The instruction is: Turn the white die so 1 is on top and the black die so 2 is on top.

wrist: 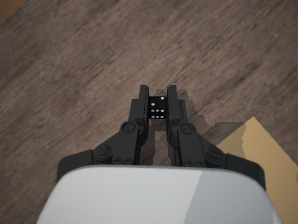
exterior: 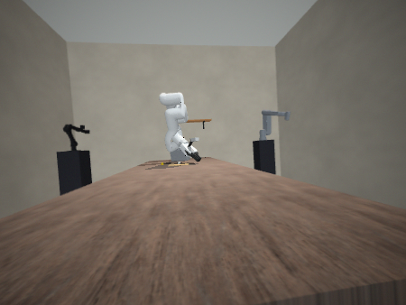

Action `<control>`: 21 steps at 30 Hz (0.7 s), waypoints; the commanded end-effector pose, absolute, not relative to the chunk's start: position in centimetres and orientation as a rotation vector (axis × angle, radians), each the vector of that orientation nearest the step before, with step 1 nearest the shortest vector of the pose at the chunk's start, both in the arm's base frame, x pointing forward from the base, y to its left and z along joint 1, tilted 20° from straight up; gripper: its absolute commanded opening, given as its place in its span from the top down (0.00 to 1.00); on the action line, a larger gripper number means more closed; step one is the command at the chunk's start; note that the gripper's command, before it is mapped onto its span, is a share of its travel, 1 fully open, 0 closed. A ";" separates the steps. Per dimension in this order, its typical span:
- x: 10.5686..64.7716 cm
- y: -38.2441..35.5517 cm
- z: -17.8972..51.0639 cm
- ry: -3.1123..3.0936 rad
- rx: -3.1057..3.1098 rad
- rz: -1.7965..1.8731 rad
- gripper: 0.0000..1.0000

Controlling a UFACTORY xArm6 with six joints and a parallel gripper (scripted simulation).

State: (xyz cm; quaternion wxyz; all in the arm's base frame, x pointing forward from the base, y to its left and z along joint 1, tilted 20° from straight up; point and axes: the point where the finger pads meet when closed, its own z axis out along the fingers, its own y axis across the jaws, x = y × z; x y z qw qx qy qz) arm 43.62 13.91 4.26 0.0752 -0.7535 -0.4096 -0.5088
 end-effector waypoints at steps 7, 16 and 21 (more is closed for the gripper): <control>43.7 13.9 4.0 -1.229 -2.259 -1.528 0.89; 43.9 13.9 3.6 -1.229 -2.259 -1.528 0.89; 44.0 13.8 3.3 -1.229 -2.259 -1.528 0.89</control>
